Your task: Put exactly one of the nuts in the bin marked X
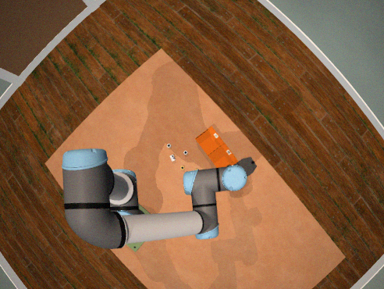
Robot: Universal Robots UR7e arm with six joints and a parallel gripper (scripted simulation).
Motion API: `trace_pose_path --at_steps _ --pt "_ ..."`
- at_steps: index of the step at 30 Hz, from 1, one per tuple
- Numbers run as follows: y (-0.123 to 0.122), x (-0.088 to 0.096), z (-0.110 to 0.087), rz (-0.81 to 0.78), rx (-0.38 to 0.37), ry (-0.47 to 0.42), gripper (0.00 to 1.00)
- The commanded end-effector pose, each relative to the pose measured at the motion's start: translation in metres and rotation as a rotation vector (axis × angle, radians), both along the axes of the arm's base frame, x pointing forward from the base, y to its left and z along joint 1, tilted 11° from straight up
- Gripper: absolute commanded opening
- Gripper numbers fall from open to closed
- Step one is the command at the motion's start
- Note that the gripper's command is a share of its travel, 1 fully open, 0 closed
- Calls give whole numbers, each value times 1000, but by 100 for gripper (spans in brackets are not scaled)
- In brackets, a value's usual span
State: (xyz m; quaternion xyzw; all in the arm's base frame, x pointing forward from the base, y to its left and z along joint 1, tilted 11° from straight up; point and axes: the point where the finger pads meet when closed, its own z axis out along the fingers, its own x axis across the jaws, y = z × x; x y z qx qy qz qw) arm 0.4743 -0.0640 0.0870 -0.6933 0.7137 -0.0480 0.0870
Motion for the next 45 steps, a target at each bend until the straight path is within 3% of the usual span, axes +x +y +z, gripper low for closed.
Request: trace_pose_path --at_steps 1,9,34,45 --pt "0 0 1 0 -1 -1 31" --pt "0 0 1 0 -1 -1 31" --pt "-2 -5 30 0 -1 -1 31" --pt "-3 -11 59 0 -1 -1 31"
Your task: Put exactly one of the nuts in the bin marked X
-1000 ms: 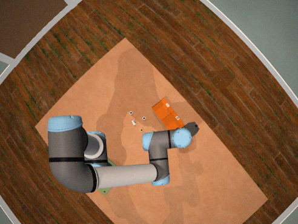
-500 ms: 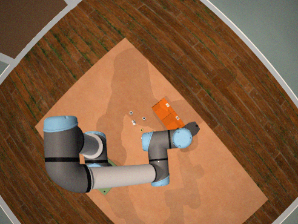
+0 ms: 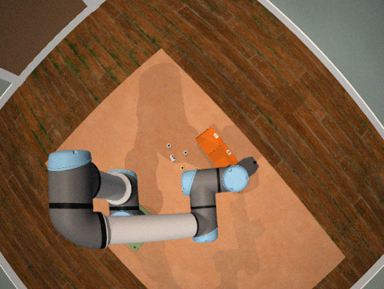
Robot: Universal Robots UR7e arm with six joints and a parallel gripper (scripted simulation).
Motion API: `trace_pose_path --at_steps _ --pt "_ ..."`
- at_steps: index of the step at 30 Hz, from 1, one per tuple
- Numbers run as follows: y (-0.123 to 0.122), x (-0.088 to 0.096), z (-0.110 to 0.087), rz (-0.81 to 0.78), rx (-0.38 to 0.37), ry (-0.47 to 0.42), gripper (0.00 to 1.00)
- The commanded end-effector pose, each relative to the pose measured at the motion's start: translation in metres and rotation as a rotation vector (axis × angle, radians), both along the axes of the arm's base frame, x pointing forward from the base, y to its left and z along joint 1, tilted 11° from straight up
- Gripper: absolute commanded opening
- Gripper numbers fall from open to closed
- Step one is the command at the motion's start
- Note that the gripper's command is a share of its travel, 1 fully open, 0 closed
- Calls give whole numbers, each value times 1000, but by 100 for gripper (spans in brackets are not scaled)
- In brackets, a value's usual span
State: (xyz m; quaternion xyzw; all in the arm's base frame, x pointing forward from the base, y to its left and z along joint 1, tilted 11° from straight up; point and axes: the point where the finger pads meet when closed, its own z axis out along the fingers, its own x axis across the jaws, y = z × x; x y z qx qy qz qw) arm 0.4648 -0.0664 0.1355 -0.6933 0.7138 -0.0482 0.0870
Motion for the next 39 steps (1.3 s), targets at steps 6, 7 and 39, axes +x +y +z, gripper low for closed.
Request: trace_pose_path --at_steps 6,7,39 --pt "9 -2 11 0 0 -1 31" --pt "14 -2 11 0 0 -1 31" --pt "84 -1 -10 0 0 -1 31"
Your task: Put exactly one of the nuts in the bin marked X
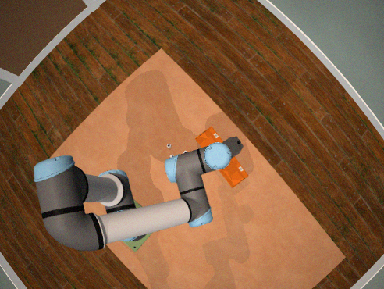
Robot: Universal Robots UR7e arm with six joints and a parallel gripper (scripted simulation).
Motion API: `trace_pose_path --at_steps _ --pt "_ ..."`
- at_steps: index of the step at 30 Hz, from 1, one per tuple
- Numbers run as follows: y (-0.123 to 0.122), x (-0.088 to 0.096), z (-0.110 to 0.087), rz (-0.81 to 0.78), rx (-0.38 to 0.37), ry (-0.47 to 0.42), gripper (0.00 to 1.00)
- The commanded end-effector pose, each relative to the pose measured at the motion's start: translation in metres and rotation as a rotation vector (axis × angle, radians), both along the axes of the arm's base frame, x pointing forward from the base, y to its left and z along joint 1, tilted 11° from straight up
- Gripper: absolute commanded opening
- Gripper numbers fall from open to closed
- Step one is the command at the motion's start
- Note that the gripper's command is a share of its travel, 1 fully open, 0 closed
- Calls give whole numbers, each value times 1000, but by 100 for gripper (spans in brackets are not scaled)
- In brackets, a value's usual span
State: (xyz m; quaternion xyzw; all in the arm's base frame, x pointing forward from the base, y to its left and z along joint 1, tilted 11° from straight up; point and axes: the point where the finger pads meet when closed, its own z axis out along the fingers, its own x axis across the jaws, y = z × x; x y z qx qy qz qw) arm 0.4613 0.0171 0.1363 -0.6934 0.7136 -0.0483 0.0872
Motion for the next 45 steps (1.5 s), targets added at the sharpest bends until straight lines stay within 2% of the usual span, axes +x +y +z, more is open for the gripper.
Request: trace_pose_path --at_steps 1,15,45 --pt "1 3 -13 0 0 -1 31" --pt "2 9 -44 0 0 -1 31" --pt "2 9 -45 0 0 -1 31"
